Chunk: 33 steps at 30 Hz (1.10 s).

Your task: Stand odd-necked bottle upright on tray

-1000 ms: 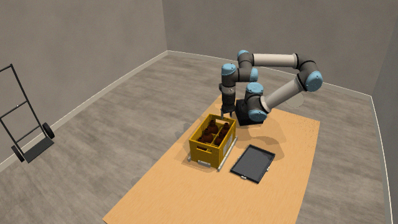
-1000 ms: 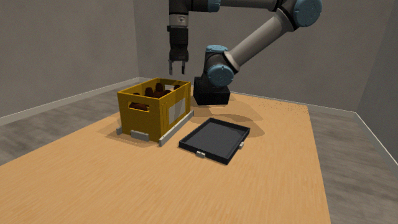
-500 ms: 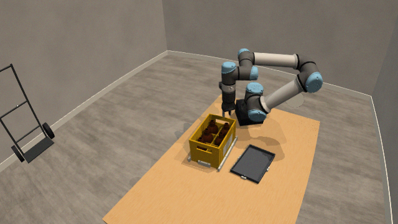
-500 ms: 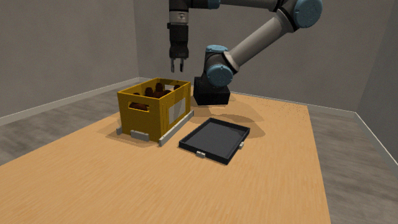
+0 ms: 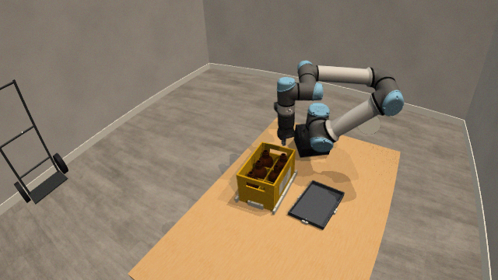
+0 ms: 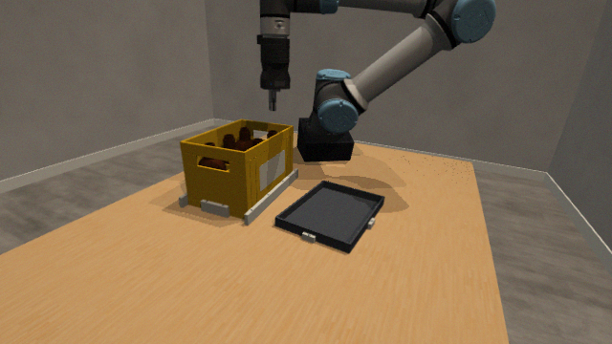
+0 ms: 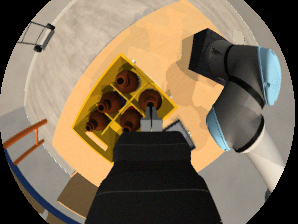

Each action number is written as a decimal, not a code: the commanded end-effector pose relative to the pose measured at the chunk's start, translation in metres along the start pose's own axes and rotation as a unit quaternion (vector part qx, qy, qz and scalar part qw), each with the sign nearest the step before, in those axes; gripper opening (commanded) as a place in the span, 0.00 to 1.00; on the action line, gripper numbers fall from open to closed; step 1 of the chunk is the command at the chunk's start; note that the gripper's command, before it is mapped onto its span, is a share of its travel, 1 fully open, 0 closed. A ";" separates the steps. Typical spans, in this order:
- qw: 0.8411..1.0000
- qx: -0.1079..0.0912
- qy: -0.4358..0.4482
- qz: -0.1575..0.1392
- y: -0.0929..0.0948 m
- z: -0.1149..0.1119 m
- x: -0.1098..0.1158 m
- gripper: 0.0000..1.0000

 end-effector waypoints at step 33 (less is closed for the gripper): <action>1.000 0.000 0.000 0.000 0.000 -0.060 0.069 0.00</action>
Point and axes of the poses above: the point where the finger pads meet when closed, its own y axis out along the fingers, its own z axis across the jaws, x = y × z, the point moved 2 cm from there along -y, back along the fingers, and after that the axes turned 3 degrees about y, right-handed, at the moved point
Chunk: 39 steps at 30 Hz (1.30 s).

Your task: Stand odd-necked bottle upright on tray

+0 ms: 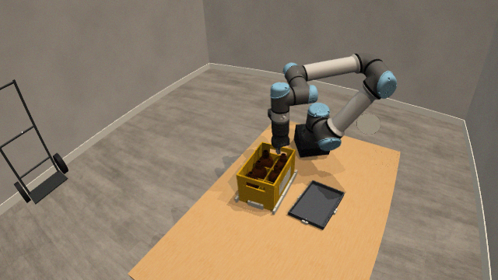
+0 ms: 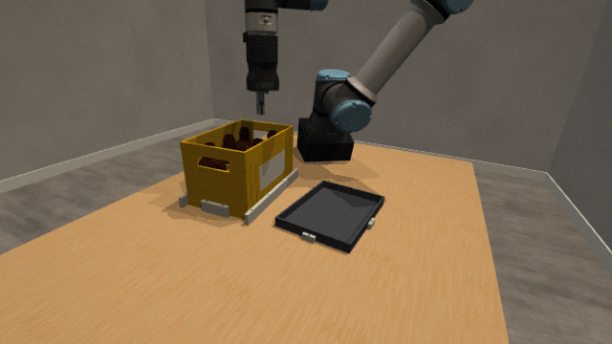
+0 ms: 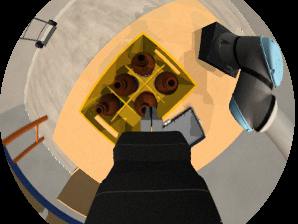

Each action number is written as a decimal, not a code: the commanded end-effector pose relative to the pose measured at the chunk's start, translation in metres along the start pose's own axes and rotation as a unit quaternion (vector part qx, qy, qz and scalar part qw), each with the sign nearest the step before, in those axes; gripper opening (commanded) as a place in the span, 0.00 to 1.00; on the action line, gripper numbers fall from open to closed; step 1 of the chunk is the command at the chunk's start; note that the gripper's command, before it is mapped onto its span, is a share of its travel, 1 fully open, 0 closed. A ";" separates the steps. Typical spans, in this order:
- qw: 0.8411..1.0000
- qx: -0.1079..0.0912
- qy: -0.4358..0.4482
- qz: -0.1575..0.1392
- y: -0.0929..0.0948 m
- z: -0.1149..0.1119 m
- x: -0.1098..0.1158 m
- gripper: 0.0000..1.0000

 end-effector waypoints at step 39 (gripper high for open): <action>1.000 0.001 0.002 0.007 0.003 -0.013 0.015 1.00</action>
Point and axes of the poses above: the point where the finger pads meet when closed, its own y axis out along the fingers, its own z axis across the jaws, x = y × z, the point moved 2 cm from there along -y, back along the fingers, and after that the axes turned 3 degrees about y, right-handed, at the moved point
